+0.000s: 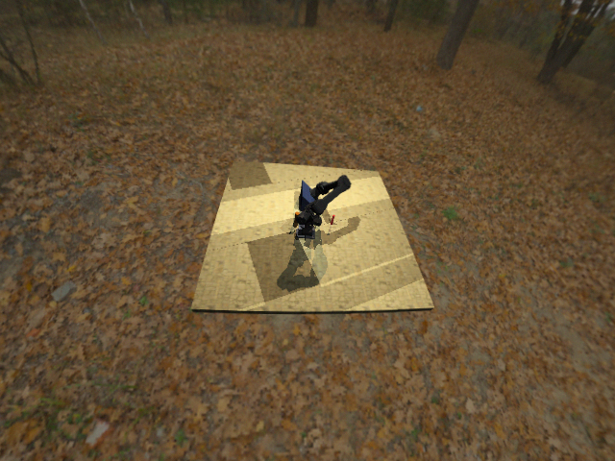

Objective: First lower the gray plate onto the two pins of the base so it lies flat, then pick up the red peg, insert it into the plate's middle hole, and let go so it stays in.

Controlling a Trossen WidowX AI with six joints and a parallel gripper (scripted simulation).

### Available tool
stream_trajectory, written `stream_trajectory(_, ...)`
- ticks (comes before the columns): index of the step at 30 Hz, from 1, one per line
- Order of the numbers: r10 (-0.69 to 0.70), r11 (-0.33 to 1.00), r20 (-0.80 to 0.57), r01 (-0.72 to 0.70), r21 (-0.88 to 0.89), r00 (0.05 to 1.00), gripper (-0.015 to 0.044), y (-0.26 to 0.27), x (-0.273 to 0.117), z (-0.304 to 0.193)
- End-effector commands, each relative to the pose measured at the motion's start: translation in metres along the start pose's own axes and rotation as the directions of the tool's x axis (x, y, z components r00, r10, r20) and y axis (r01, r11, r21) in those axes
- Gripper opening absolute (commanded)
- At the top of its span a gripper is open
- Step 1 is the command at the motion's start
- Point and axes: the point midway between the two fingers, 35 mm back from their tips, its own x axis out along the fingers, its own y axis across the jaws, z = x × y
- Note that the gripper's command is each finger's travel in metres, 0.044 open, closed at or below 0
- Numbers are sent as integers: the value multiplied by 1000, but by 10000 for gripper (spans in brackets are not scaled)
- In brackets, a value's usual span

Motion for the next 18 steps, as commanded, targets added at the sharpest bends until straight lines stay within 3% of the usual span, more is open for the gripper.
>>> stream_trajectory(1, -1, 1000, 0, 1, 0, 1000, 0, 0, -1, 0)
stream_trajectory(6, -1, 1000, 0, 1, 0, 1000, 0, 0, -1, 0)
stream_trajectory(18, -1, 1000, 0, 1, 0, 1000, 315, 0, -1, 0)
